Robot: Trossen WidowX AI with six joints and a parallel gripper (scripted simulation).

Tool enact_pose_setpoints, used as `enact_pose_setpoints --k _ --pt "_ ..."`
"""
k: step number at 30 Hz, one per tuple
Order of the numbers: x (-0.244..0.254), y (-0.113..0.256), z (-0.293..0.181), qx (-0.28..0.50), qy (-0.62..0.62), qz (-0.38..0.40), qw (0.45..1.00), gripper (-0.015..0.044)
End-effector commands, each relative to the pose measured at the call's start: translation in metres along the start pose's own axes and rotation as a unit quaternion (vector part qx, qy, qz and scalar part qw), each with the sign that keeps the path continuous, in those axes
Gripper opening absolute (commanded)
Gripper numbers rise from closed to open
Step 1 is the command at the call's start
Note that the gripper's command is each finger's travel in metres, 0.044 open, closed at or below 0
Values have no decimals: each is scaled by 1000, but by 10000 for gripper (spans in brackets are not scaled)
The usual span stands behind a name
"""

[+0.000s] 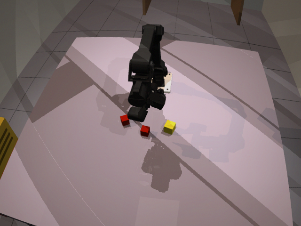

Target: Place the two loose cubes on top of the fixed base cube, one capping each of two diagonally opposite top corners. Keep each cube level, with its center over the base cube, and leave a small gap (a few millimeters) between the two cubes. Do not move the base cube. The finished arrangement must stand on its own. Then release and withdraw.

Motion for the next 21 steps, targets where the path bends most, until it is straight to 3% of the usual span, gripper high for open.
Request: enact_pose_setpoints --k 1,9,21 --pt "1 -2 0 -4 10 6 1000 265" --pt "1 -58 0 -4 10 6 1000 265" --pt "2 -79 1 -4 10 6 1000 265"
Point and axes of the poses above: the point midway between the two fingers, 35 mm back from their tips, its own y axis back along the fingers, its own x axis across the jaws, z = x × y, the point moved 10 cm from there along y, back along the fingers, and after that the axes turned 3 degrees about -y, right-handed, at the moved point
